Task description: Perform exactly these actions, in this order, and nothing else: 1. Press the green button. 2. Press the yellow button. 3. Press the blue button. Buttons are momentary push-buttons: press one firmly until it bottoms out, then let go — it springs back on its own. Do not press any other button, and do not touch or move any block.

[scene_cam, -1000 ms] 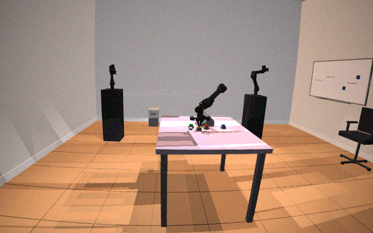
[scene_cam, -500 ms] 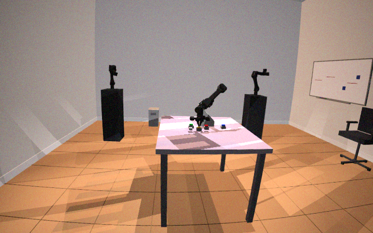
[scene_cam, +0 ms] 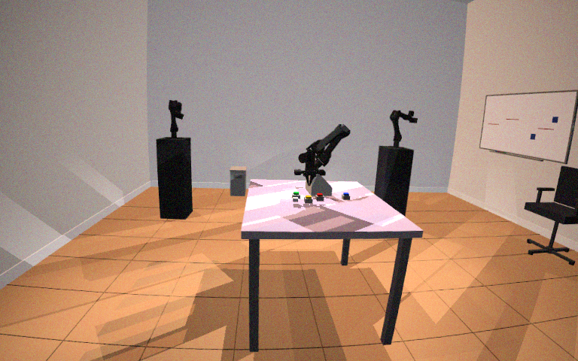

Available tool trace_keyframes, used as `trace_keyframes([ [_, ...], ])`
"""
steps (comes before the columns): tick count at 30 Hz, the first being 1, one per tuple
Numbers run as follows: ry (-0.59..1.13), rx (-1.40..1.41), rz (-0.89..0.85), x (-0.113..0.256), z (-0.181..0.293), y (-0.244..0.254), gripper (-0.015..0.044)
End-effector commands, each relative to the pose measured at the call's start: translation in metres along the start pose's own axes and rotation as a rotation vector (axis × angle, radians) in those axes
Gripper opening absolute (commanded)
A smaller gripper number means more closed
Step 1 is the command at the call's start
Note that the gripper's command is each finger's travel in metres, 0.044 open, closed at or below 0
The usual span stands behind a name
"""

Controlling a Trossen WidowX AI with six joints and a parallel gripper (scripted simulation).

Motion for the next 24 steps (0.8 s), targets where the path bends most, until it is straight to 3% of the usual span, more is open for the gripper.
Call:
trace_keyframes([
  [1,-0.017,0.019,0.015,0.023,-0.003,0.001,0.0020],
  [5,-0.016,0.016,0.022,0.024,-0.005,0.011,0.0020],
  [13,-0.024,-0.006,0.079,0.028,-0.001,0.122,0.0020],
  [24,-0.021,0.010,0.019,0.020,0.075,0.254,0.0020],
])
Point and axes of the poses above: the point midway between the two fingers, 35 mm back from their tips, its own x axis back along the fingers, its own y axis across the jaws, z = x × y, the point moved 5 cm from there along x, back along the fingers, and after that the axes turned 1 degree about -x, right-handed, at the moved point
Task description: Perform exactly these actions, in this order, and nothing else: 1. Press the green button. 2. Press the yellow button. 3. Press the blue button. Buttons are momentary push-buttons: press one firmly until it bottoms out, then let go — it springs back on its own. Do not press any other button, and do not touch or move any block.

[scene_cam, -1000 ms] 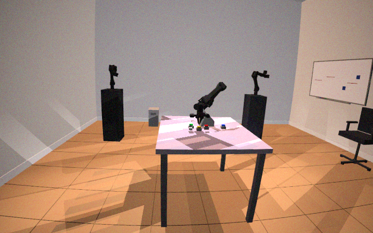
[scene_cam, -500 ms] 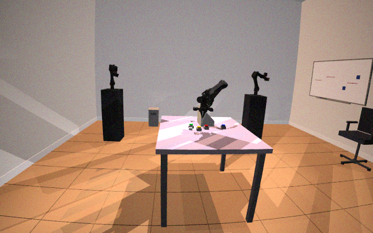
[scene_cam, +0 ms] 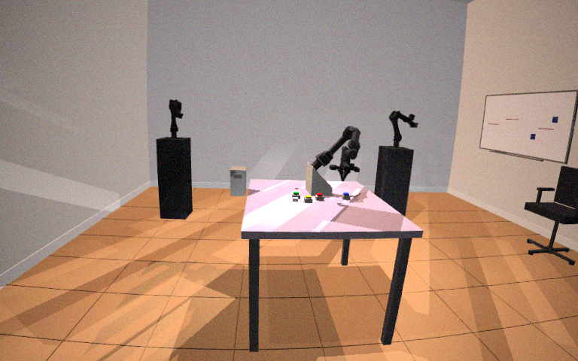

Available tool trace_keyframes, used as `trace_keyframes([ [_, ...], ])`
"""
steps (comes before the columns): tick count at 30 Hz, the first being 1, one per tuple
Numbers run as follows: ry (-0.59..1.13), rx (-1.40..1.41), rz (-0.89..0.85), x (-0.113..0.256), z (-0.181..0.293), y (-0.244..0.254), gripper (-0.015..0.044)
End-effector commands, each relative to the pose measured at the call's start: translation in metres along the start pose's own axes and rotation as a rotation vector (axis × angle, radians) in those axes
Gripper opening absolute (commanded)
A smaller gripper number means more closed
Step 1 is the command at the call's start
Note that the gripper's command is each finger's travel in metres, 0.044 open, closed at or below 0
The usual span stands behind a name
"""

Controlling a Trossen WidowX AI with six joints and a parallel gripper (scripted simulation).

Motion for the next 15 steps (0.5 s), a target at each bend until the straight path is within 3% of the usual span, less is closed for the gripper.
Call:
trace_keyframes([
  [1,0.014,0.000,-0.045,0.002,0.036,0.034,0.0020],
  [8,0.018,0.002,-0.054,0.000,0.042,0.039,0.0020],
  [15,0.018,0.002,-0.058,-0.059,0.044,0.043,0.0020],
])
Point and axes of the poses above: the point midway between the two fingers, 35 mm back from their tips, its own x axis back along the fingers, its own y axis across the jaws, z = x × y, the point moved 5 cm from there along x, back along the fingers, and after that the axes turned 1 degree about -x, right-handed, at the moved point
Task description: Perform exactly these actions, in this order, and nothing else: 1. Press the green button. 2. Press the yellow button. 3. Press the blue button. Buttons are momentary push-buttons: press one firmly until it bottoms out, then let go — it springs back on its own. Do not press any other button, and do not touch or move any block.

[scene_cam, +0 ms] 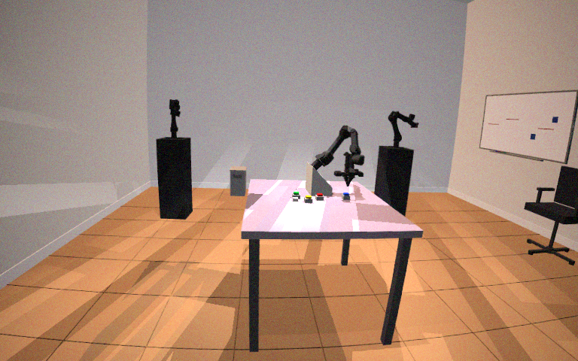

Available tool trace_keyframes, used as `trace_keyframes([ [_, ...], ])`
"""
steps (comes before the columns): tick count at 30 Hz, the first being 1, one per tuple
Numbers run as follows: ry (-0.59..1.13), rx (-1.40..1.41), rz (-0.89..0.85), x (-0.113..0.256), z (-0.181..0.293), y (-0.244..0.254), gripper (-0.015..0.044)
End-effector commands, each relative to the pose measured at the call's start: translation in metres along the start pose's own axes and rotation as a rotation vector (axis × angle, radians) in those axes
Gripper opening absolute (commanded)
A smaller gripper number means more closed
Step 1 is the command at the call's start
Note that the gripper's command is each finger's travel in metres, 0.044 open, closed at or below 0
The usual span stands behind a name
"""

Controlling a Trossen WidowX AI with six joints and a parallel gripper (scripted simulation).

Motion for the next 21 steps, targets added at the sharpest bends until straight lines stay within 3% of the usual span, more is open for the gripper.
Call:
trace_keyframes([
  [1,0.008,-0.020,0.007,-0.021,0.004,-0.004,0.0020],
  [21,0.008,-0.020,0.006,-0.048,0.004,-0.004,0.0020],
])
Point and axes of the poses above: the point midway between the two fingers, 35 mm back from their tips, its own x axis back along the fingers, its own y axis across the jaws, z = x × y, the point moved 5 cm from there along x, back along the fingers, and after that the axes turned 1 degree about -x, right-handed, at the moved point
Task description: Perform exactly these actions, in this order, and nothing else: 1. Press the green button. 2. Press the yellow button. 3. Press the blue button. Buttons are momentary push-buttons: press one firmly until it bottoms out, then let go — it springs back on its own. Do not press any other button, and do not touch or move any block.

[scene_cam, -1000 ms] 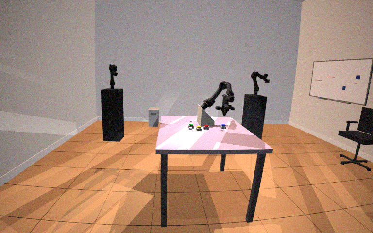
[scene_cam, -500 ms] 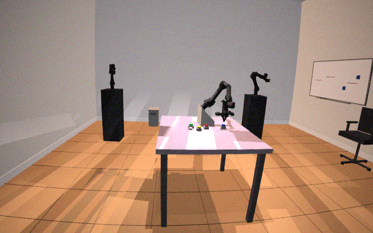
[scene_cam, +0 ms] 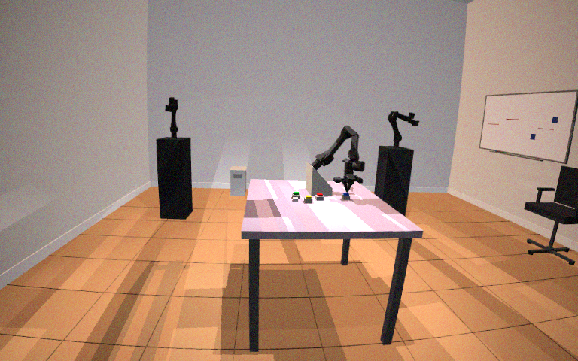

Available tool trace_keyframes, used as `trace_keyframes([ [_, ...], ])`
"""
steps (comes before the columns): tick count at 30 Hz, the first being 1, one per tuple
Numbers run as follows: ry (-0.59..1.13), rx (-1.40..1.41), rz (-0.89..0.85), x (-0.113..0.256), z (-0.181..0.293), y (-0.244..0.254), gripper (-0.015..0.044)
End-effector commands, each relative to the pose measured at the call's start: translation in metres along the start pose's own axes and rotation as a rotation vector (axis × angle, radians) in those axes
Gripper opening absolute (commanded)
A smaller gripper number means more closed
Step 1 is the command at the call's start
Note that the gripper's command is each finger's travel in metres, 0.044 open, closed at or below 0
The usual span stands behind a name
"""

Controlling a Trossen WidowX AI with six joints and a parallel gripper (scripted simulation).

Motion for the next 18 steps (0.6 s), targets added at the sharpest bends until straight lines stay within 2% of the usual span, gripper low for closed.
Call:
trace_keyframes([
  [1,0.004,-0.015,0.010,-0.0080,0.0012,-0.0039,0.0020],
  [18,0.004,-0.015,0.010,-0.0137,0.0017,-0.0040,0.0020],
])
Point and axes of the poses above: the point midway between the two fingers, 35 mm back from their tips, its own x axis back along the fingers, its own y axis across the jaws, z = x × y, the point moved 5 cm from there along x, back along the fingers, and after that the axes turned 1 degree about -x, right-handed, at the moved point
